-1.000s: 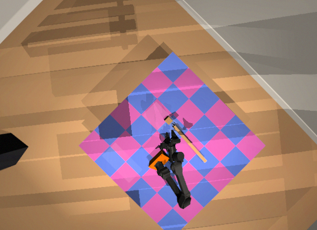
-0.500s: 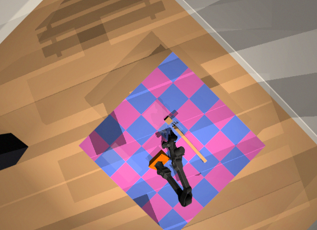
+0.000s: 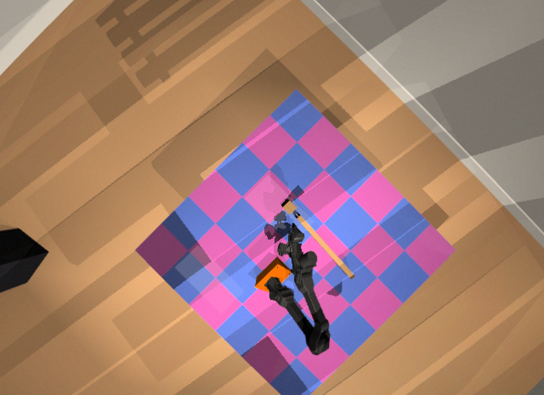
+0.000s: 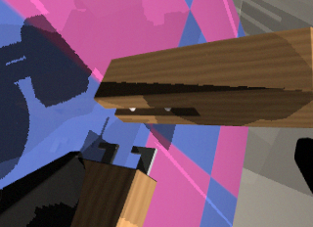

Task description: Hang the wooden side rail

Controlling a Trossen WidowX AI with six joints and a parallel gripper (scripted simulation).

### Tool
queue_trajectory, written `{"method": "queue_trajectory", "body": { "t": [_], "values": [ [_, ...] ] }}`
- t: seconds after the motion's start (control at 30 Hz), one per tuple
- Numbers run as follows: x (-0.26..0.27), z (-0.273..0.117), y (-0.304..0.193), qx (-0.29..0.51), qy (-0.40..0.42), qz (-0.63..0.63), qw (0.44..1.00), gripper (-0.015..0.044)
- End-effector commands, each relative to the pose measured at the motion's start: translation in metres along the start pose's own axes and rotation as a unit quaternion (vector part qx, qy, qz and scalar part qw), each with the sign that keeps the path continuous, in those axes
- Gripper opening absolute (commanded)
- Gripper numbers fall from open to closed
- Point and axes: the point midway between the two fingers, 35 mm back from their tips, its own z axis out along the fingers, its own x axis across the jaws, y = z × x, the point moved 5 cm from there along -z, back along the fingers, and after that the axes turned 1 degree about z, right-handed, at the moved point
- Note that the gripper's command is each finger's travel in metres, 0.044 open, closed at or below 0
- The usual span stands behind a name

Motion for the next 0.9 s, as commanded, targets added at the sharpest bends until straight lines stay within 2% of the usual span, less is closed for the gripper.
{"method": "queue_trajectory", "body": {
  "t": [0.0,0.2,0.4,0.47,0.87],
  "values": [
    [-0.003,0.001,-0.004,-0.005,0.004,0.062,0.998,0.0440],
    [-0.013,0.003,-0.022,-0.017,0.024,0.329,0.944,0.0440],
    [-0.021,0.004,-0.041,-0.018,0.047,0.566,0.823,0.0440],
    [-0.022,0.004,-0.044,-0.018,0.050,0.591,0.805,0.0440],
    [-0.022,0.004,-0.044,-0.018,0.050,0.591,0.805,0.0440]
  ]
}}
